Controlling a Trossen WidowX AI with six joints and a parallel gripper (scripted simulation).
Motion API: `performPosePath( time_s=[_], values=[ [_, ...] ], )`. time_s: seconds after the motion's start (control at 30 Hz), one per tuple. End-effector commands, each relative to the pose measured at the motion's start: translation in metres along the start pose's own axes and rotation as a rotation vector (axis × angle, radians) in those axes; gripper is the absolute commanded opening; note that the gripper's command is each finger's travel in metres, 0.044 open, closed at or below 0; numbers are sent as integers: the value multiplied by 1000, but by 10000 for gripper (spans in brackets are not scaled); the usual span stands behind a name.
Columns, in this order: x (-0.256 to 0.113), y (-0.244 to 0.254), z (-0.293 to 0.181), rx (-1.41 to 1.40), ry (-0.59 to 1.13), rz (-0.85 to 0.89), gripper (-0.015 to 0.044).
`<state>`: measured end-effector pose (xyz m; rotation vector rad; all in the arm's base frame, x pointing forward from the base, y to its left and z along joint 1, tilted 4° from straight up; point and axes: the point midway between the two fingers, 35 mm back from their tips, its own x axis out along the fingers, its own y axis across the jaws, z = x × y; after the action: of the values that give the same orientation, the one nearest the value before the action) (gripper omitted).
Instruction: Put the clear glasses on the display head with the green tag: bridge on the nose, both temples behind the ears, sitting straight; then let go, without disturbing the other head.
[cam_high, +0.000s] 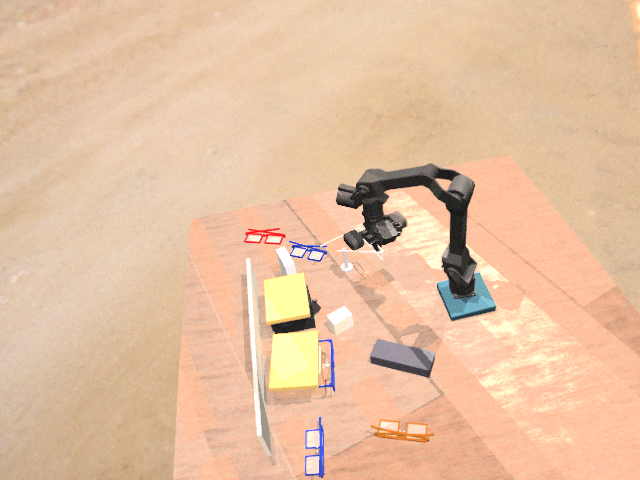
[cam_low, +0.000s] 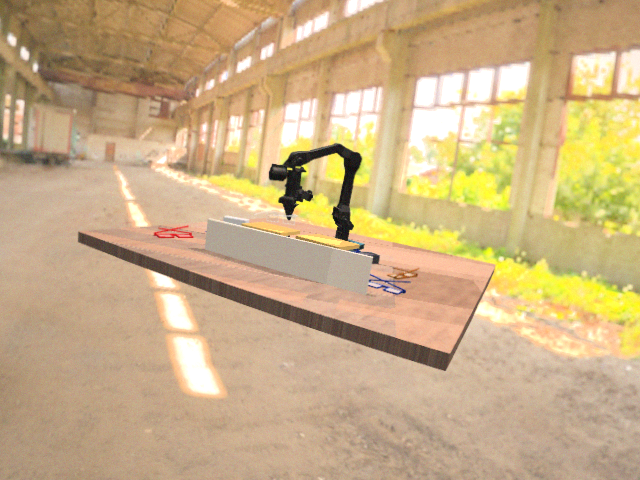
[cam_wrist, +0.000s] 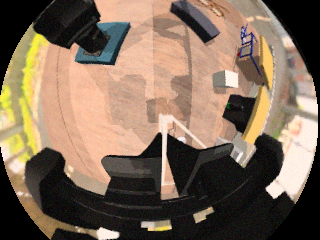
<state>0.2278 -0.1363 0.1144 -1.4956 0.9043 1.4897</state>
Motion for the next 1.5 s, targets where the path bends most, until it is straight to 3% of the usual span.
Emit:
performPosePath(
  time_s=[0.0, 0.73, 1.03, 1.47],
  values=[
    [-18, 0, -1, -3, 10, -10, 0],
    [-21, -25, -61, -3, 14, -11, 0],
    [-20, -26, -63, -3, 14, -11, 0],
    [29, -27, -65, -3, 14, -12, 0]
  ],
)
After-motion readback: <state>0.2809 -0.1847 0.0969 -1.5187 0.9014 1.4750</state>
